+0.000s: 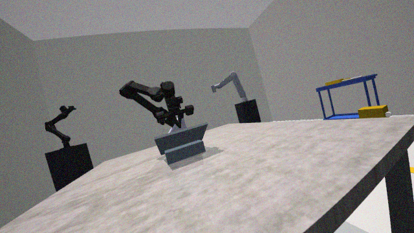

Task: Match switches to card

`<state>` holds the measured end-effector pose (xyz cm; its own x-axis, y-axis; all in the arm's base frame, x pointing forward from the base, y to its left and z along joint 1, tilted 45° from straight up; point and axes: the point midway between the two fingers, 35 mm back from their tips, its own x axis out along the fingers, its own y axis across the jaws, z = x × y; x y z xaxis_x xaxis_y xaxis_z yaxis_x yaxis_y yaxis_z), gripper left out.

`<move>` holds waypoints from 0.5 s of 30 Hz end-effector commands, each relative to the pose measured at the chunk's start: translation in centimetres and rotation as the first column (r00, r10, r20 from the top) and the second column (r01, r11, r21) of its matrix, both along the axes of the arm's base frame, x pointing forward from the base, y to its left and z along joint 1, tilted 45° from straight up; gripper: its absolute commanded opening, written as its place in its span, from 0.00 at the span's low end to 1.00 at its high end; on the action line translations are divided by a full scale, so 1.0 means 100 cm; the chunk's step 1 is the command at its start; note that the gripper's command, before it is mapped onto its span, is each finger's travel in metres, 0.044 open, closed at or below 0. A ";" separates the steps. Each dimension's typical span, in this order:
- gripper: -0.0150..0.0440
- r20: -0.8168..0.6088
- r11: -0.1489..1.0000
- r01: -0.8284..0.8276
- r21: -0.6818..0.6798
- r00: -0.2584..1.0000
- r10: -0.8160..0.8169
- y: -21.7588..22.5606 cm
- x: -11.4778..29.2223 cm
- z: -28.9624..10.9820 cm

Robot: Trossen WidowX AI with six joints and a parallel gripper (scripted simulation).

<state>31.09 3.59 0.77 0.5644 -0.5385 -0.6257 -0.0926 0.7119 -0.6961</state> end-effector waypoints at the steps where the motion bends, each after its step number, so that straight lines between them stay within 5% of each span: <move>1: 0.25 -0.011 1.000 -0.001 -0.005 1.000 0.001 -0.006 0.002 -0.007; 15: 0.25 -0.010 1.000 -0.001 -0.005 1.000 0.001 -0.013 0.010 -0.016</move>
